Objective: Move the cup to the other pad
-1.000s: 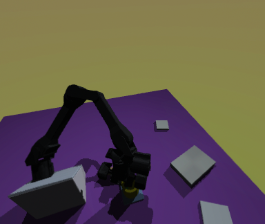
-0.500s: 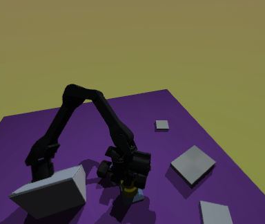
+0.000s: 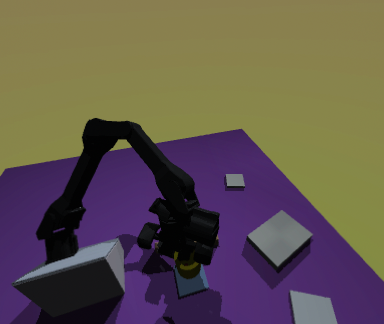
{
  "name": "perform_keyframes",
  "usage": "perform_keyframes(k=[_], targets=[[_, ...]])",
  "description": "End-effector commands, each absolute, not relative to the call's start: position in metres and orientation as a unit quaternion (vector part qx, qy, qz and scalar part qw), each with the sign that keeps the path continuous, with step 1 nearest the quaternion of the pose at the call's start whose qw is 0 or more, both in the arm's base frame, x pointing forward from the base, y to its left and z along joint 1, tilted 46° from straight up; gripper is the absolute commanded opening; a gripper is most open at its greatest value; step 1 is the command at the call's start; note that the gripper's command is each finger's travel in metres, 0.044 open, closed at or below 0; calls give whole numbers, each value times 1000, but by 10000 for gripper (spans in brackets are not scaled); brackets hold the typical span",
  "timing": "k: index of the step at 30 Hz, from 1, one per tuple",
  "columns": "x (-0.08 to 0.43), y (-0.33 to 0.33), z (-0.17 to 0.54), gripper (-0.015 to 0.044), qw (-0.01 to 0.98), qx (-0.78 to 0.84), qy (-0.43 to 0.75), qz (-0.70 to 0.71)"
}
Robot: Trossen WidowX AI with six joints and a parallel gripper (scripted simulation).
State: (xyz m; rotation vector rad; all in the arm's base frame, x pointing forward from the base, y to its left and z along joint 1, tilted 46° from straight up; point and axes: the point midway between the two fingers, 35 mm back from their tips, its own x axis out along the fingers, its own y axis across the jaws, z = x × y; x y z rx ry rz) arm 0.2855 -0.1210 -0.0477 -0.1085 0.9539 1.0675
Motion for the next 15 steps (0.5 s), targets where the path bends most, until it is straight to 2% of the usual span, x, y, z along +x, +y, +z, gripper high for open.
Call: perform_keyframes(k=[1, 15], targets=[[286, -120, -48, 0, 753, -50, 437, 489], [287, -118, -45, 0, 753, -50, 437, 489]])
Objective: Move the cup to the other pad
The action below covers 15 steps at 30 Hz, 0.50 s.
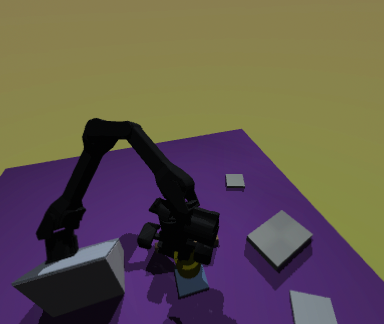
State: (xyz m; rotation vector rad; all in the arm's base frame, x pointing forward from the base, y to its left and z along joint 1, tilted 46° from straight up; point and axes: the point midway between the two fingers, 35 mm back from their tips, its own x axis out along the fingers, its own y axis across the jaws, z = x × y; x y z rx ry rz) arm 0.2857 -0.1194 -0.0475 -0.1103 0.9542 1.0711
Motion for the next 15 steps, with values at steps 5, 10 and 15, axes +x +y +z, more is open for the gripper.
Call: perform_keyframes(k=[5, 10, 15], targets=[[290, -110, -37, 0, 752, -51, 437, 491], [295, -102, -27, 0, 751, -52, 437, 492], [299, -93, -16, 0, 751, -52, 437, 492]])
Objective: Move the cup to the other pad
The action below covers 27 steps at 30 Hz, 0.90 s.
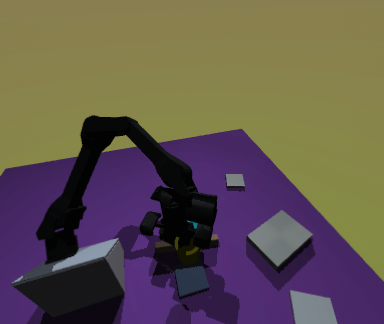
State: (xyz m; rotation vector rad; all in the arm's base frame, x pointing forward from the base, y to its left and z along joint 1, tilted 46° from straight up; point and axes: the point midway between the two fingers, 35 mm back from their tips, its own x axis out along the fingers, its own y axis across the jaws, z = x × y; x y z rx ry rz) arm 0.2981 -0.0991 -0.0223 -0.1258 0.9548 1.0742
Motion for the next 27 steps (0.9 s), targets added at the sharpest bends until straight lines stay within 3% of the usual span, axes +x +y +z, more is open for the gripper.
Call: perform_keyframes(k=[1, 27], targets=[[300, -91, -14, 0, 751, -52, 437, 492], [322, -41, 42, 0, 751, -51, 436, 493]])
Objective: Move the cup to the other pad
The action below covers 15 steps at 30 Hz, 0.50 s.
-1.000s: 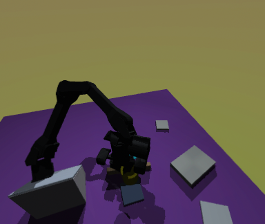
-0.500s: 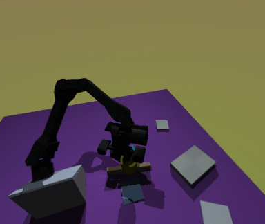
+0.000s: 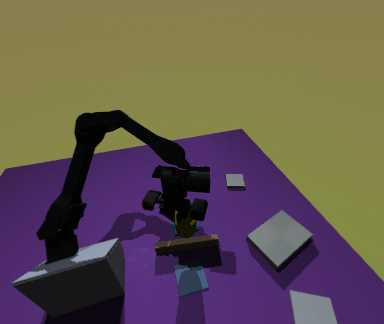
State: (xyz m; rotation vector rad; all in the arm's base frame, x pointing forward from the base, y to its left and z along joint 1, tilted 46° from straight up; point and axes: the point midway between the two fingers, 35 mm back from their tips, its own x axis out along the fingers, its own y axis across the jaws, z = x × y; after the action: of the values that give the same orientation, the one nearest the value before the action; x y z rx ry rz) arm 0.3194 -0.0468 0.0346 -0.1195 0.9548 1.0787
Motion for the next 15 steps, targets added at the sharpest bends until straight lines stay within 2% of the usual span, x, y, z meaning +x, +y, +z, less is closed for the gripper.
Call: perform_keyframes(k=[1, 15], targets=[[322, -39, 44, 0, 751, -51, 436, 493], [332, -10, 75, 0, 751, -50, 436, 494]])
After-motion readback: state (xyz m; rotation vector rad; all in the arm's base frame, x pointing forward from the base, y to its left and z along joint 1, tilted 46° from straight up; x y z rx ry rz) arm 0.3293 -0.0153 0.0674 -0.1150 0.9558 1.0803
